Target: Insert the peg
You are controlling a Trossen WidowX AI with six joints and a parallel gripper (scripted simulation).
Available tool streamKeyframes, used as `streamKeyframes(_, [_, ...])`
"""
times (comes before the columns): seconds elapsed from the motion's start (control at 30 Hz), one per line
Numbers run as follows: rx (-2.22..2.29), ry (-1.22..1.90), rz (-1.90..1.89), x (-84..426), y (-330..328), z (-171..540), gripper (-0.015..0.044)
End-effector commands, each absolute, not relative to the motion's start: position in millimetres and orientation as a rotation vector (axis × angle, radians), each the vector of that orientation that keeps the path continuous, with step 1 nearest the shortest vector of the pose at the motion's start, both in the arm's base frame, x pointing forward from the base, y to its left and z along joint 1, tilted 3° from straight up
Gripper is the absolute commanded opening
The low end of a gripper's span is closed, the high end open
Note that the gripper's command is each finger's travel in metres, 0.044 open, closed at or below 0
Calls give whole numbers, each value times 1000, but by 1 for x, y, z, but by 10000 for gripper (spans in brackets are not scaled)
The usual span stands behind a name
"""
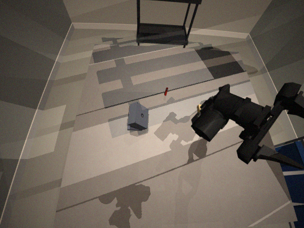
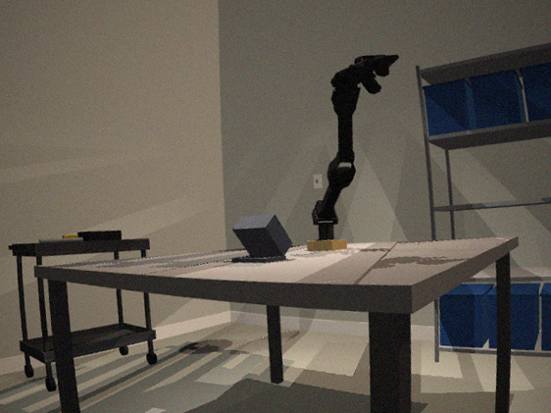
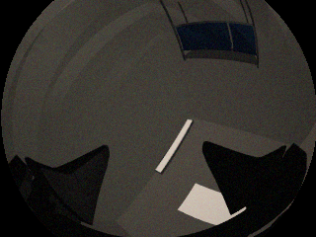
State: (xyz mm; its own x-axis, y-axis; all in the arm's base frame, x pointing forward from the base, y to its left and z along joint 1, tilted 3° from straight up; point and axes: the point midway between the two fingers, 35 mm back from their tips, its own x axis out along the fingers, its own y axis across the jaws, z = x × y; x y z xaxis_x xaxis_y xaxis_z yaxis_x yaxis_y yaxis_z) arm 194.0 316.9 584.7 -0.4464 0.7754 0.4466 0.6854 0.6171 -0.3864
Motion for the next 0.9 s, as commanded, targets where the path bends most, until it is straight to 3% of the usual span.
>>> streamKeyframes(0.0, [-1079,-2294,109,162,306,603,440])
streamKeyframes(0.87, [-444,-2427,-518,-29,162,676,440])
